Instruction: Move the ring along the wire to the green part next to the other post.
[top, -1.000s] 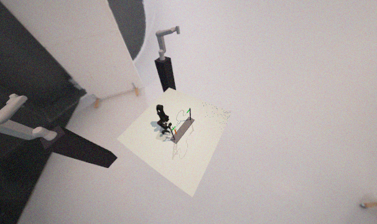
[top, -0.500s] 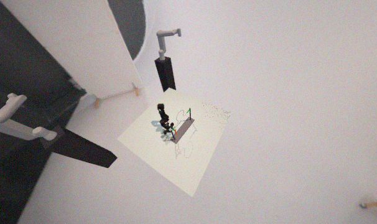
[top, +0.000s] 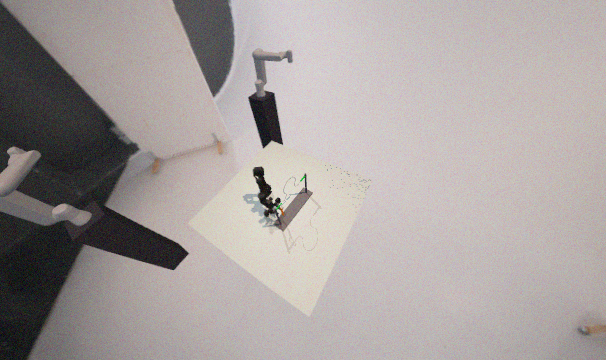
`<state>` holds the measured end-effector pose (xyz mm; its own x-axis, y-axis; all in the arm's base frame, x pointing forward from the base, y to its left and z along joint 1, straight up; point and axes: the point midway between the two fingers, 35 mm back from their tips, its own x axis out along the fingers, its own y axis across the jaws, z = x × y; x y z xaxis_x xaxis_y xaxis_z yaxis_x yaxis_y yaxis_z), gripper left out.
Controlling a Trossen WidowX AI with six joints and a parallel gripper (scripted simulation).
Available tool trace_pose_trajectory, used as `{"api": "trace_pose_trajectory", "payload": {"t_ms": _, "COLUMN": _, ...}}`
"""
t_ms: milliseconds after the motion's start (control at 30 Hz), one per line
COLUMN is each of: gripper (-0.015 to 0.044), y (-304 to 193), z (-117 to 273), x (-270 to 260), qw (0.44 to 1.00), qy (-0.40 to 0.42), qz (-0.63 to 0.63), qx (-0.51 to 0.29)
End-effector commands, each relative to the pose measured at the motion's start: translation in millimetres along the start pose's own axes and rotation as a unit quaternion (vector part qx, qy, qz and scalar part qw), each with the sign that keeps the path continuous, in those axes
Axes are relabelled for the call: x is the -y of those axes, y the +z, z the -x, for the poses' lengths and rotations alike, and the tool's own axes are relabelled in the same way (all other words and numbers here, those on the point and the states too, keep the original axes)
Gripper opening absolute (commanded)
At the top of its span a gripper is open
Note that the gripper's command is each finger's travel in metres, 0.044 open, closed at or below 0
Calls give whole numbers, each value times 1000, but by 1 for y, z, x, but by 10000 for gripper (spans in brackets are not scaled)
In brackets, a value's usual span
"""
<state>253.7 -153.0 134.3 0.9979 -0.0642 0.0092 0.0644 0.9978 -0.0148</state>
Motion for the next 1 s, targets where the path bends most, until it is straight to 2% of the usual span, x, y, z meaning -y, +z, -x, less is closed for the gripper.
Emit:
{"api": "trace_pose_trajectory", "payload": {"t_ms": 0, "gripper": 160, "y": 0, "z": -7, "x": 2, "qw": 1000, "qy": -1, "qz": -2, "qx": 0}}
{"api": "trace_pose_trajectory", "payload": {"t_ms": 967, "gripper": 160, "y": 1, "z": -53, "x": 1, "qw": 1000, "qy": -1, "qz": -2, "qx": 2}}
